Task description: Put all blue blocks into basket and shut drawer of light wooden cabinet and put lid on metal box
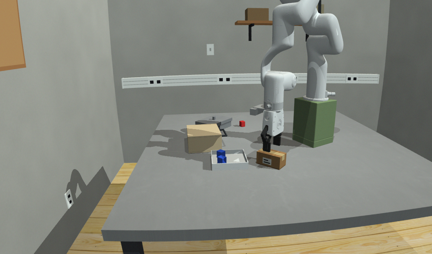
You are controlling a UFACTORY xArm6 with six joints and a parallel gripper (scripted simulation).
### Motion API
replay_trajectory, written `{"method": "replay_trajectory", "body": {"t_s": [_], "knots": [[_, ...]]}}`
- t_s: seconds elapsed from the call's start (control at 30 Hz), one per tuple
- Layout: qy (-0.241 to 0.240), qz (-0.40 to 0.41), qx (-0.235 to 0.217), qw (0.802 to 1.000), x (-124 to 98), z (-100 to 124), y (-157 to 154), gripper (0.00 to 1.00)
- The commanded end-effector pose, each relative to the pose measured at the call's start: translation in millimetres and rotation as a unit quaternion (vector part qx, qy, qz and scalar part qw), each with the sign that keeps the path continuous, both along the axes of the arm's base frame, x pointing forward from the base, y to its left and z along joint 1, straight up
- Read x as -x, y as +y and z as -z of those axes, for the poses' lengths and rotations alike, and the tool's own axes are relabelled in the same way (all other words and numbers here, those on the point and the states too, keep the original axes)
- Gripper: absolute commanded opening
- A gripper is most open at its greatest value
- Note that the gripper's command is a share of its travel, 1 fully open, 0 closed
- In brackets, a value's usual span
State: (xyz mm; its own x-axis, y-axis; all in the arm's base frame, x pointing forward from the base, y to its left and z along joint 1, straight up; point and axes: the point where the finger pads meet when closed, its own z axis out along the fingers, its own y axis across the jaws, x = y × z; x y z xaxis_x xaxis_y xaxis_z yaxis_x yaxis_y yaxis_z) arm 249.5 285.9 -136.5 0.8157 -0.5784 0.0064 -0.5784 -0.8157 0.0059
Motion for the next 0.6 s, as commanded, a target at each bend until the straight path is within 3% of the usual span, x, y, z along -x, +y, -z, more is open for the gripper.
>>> {"method": "replay_trajectory", "body": {"t_s": [0.0,0.57], "knots": [[-0.001,0.000,-0.001,1.000,-1.0,-0.9,1.1,0.90],[-0.001,0.000,-0.001,1.000,-1.0,3.9,1.1,0.90]]}}
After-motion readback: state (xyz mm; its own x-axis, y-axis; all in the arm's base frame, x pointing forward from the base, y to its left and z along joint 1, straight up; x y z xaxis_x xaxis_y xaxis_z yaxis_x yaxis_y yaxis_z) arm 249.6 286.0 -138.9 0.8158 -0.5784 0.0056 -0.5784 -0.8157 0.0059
